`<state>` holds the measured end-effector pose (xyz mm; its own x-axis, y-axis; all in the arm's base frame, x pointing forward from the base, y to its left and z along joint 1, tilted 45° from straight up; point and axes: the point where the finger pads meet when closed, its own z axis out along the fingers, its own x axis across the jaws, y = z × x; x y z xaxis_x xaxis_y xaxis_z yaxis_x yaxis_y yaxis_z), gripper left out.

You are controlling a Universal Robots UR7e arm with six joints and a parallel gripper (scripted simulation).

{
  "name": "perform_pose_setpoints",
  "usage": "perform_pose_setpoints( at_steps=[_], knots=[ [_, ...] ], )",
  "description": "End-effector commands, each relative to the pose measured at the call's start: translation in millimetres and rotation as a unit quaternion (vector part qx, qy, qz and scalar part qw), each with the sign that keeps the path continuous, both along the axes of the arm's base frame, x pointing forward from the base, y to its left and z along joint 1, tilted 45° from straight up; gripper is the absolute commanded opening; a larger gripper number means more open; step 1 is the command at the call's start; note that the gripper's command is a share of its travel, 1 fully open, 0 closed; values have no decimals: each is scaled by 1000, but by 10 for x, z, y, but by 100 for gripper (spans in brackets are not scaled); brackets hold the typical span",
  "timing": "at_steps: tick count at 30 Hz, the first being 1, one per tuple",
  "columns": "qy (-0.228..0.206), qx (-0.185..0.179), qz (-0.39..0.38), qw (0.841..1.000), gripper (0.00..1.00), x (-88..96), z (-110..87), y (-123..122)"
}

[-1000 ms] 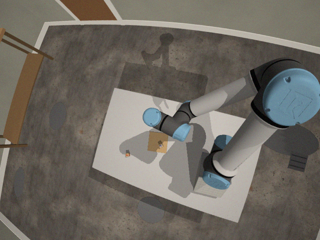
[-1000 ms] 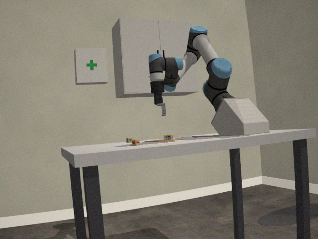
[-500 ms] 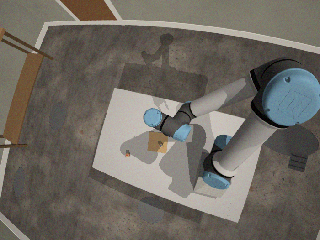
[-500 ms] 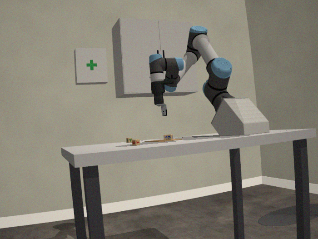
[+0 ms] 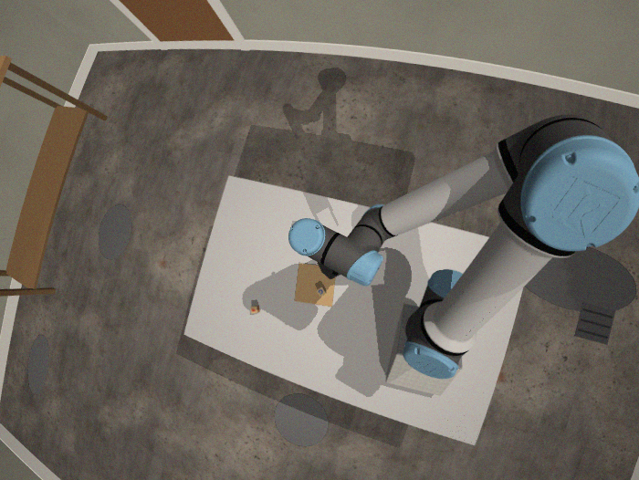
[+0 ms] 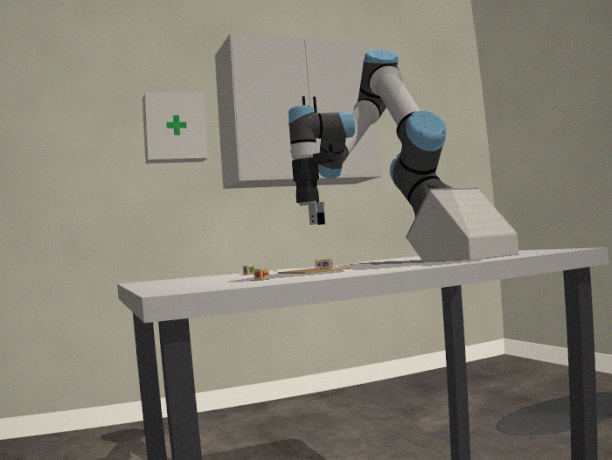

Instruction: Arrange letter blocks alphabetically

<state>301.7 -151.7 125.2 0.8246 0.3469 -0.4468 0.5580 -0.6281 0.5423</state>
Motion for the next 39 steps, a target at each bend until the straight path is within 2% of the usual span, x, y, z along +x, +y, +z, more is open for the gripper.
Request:
perform_pose_setpoints(
  at_steps=[1, 9, 17, 19, 21, 34, 36, 39],
  knots=[
    [-40, -5, -42, 998, 100, 1, -46, 4],
    [-104, -13, -108, 989, 100, 17, -94, 4],
    [-166, -22, -171, 971, 100, 35, -133, -1],
    [-166, -22, -171, 971, 100, 35, -133, -1],
    [-194, -26, -200, 960, 100, 44, -149, -6],
    [-288, -38, -296, 910, 100, 72, -195, -29],
    [-288, -38, -296, 910, 100, 72, -195, -29],
    [-320, -43, -328, 888, 100, 81, -207, -41]
  ],
)
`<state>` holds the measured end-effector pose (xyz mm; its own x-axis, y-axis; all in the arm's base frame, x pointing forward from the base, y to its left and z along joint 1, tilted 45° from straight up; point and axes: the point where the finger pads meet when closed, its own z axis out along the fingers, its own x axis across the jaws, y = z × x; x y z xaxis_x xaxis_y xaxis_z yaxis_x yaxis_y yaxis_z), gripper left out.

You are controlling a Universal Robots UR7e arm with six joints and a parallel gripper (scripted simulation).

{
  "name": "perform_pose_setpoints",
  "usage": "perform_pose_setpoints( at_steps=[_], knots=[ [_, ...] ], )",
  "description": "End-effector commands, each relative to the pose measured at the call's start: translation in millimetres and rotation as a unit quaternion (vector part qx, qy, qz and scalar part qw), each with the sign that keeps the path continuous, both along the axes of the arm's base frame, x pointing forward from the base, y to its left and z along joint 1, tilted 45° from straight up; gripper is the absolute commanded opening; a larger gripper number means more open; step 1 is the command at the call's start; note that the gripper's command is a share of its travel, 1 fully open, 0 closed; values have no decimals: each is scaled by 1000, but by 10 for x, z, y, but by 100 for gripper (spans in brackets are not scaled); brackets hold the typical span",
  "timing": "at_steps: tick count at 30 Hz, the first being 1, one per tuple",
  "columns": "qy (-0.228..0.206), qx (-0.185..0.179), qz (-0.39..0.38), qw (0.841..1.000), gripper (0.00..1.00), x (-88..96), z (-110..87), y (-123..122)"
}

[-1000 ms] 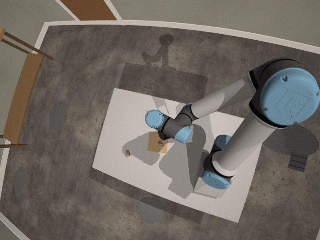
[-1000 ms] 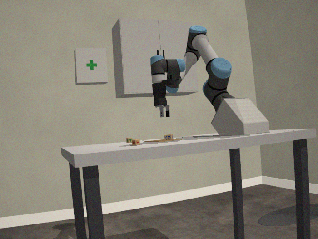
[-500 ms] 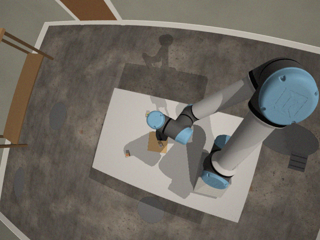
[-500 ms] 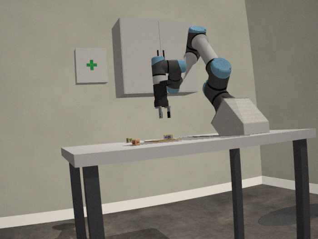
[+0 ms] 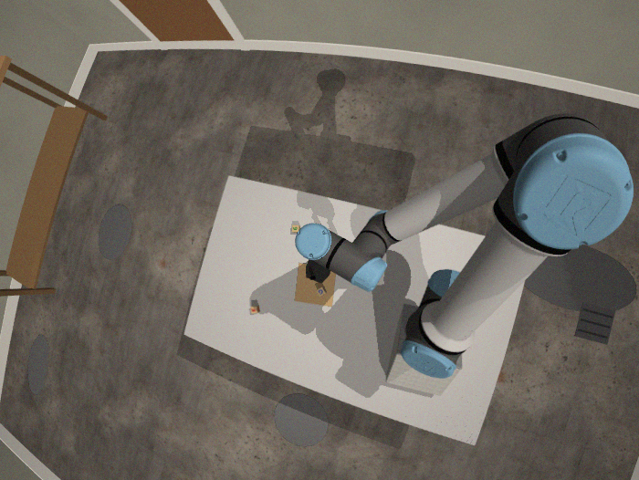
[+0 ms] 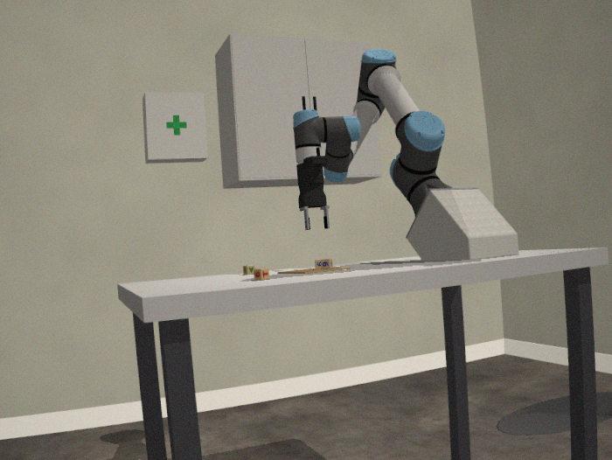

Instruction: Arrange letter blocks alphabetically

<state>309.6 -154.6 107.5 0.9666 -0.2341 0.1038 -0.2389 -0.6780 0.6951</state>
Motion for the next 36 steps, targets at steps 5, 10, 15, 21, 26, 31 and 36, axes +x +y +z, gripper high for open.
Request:
perform_pose_setpoints(
  at_steps=[5, 10, 15, 21, 26, 31, 36],
  knots=[
    [-79, -10, -82, 993, 100, 9, -42, -26],
    [-118, -15, -122, 985, 100, 16, -51, -42],
    [-149, -20, -154, 976, 100, 20, -56, -57],
    [-198, -26, -204, 959, 100, 24, -64, -81],
    [-235, -31, -242, 941, 100, 24, -66, -102],
    [-257, -34, -264, 929, 100, 22, -67, -115],
    [-303, -41, -311, 900, 100, 16, -68, -144]
  ],
)
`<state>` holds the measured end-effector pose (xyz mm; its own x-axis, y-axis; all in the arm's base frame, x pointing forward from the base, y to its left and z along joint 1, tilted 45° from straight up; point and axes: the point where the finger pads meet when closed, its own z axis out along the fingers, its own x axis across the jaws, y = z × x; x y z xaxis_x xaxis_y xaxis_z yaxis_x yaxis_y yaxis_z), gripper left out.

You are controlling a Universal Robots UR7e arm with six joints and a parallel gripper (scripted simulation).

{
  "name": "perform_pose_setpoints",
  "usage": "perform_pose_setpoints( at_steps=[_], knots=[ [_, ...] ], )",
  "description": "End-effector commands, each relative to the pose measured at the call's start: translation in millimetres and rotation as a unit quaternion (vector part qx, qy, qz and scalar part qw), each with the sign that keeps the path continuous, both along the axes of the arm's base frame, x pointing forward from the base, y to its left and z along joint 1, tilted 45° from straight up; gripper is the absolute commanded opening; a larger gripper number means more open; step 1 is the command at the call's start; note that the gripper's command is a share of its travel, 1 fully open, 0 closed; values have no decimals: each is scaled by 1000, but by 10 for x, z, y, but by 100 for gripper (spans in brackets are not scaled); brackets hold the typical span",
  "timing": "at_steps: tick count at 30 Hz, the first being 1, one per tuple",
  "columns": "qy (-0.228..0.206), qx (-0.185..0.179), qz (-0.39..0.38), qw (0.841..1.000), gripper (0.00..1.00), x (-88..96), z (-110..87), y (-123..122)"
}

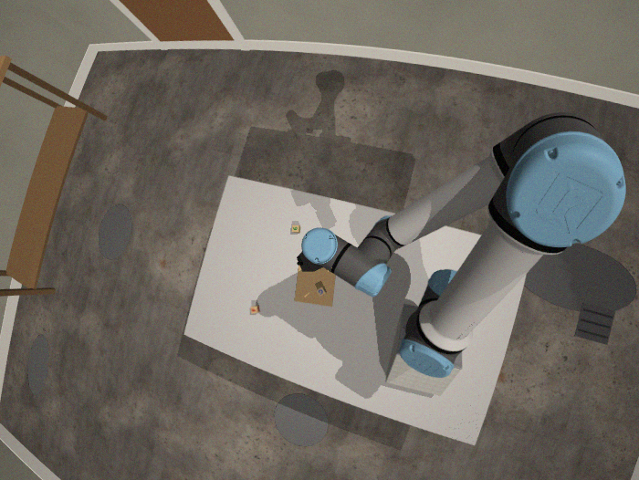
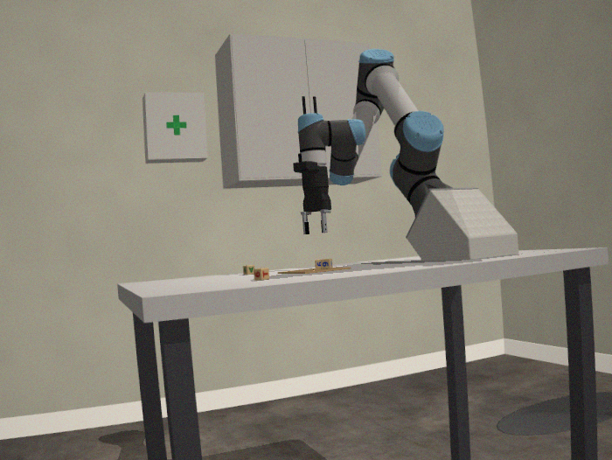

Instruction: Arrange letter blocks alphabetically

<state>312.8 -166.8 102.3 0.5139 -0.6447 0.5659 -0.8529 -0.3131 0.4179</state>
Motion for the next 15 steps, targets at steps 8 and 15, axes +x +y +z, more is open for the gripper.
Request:
perform_pose_setpoints(
  at_steps=[8, 15],
  knots=[
    [-103, -13, -107, 989, 100, -31, -13, -59],
    [-153, -20, -158, 975, 100, -49, -9, -89]
  ],
)
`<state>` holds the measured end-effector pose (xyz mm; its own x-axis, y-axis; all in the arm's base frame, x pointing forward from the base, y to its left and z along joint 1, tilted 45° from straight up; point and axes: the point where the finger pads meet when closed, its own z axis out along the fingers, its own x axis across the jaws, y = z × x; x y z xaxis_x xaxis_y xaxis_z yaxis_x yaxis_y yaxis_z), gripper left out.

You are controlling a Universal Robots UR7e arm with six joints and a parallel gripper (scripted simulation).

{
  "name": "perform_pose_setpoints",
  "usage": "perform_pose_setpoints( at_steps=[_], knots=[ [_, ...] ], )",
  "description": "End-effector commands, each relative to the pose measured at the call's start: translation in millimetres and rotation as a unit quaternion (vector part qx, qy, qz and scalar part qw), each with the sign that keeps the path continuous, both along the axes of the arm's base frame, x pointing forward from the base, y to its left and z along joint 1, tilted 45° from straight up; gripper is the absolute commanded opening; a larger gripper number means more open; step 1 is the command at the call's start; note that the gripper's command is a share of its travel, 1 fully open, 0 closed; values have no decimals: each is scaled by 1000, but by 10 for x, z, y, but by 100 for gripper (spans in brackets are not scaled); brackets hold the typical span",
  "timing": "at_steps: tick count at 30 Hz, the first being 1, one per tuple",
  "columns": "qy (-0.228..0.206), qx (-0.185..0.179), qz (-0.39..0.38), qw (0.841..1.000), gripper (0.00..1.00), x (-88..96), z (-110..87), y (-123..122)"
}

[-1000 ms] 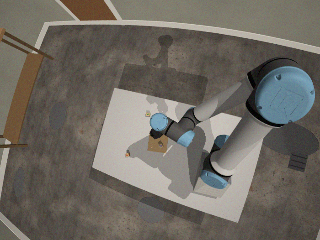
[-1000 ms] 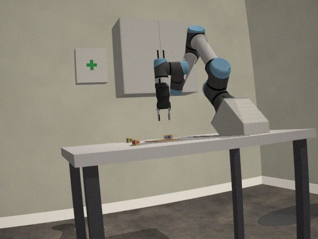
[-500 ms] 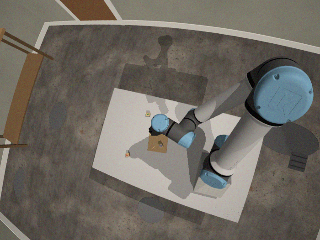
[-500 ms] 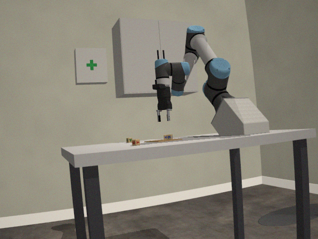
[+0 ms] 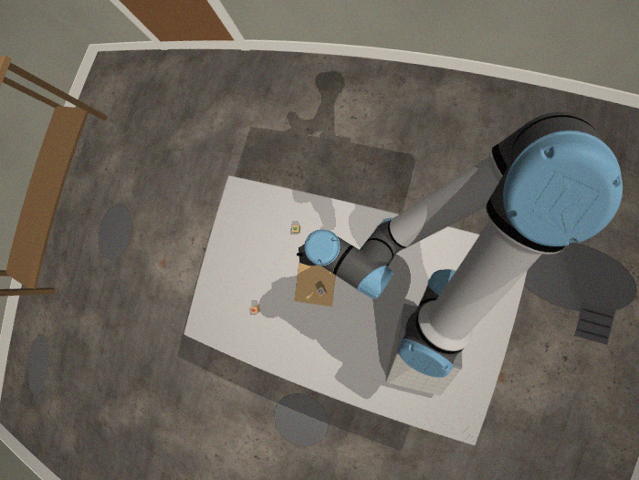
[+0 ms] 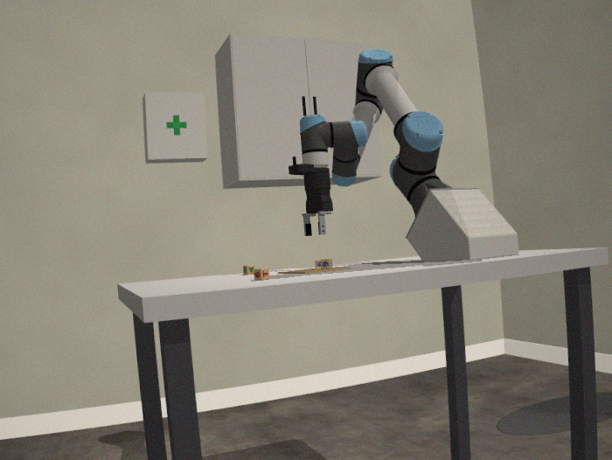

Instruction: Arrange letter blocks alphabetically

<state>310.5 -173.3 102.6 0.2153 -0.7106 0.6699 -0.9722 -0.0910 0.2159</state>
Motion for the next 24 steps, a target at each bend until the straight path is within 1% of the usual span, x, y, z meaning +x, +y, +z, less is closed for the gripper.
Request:
perform_pose_setpoints(
  at_steps=[1, 7, 12, 14, 19, 24],
  knots=[
    [-48, -6, -51, 998, 100, -28, -11, -27],
    [-94, -12, -98, 991, 100, -50, -6, -55],
    [-133, -18, -138, 981, 100, -72, -1, -77],
    [-133, -18, -138, 981, 100, -72, -1, -77],
    [-176, -23, -181, 967, 100, -101, 4, -101],
    [-209, -28, -214, 954, 100, -126, 8, -119]
  ],
)
